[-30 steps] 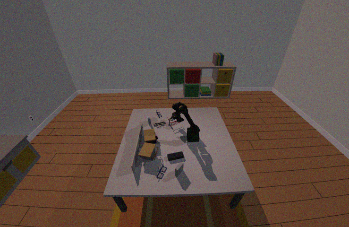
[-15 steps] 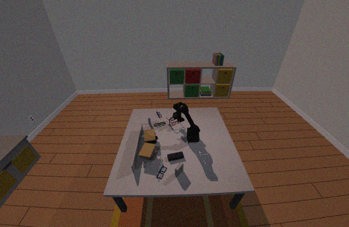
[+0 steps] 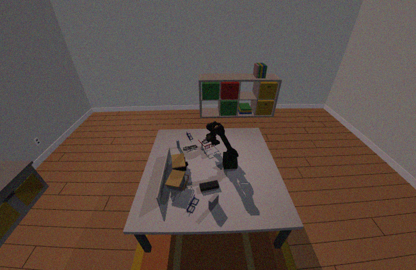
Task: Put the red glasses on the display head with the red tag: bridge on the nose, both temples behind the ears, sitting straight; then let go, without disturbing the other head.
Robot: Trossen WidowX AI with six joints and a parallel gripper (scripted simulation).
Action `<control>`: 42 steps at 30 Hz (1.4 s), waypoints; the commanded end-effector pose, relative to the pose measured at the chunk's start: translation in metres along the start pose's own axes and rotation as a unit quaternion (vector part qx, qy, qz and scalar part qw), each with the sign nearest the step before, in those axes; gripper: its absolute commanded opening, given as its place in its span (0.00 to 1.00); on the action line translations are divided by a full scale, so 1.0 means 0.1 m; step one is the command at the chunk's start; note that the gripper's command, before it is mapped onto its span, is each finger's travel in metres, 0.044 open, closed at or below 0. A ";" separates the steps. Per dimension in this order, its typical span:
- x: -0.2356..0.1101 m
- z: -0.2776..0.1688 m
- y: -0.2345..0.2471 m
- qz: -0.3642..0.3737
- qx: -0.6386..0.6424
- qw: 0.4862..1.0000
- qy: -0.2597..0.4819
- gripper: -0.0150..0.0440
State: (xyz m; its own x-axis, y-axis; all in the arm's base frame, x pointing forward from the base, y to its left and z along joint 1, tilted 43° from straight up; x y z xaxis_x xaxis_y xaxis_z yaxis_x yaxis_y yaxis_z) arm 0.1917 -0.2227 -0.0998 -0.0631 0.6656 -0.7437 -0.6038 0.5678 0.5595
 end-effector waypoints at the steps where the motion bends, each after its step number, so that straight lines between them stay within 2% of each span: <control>1: 0.00 0.01 0.00 -0.001 0.000 1.000 0.002 0.25; 12: -0.04 0.08 -0.01 -0.001 0.000 1.000 0.002 0.25; 21: -0.56 0.12 -0.02 -0.001 0.000 1.000 0.002 0.25; 28: -0.61 0.15 0.00 -0.001 0.003 1.000 0.003 0.25; 42: -0.76 0.92 0.35 -0.014 0.077 0.997 0.008 0.25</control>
State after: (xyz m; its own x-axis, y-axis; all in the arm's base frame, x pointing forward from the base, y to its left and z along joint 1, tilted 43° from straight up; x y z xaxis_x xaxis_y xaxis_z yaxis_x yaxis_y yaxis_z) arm 0.2403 -0.2214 -0.0057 -0.0690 0.6434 -0.7624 -0.5096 0.6343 0.5814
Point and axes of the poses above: the point midway between the two fingers, 35 mm back from their tips, its own x axis out along the fingers, its own y axis across the jaws, z = x × y, the point moved 10 cm from there along -x, back along the fingers, and after that the axes turned 5 degrees about -x, right-handed, at the moved point
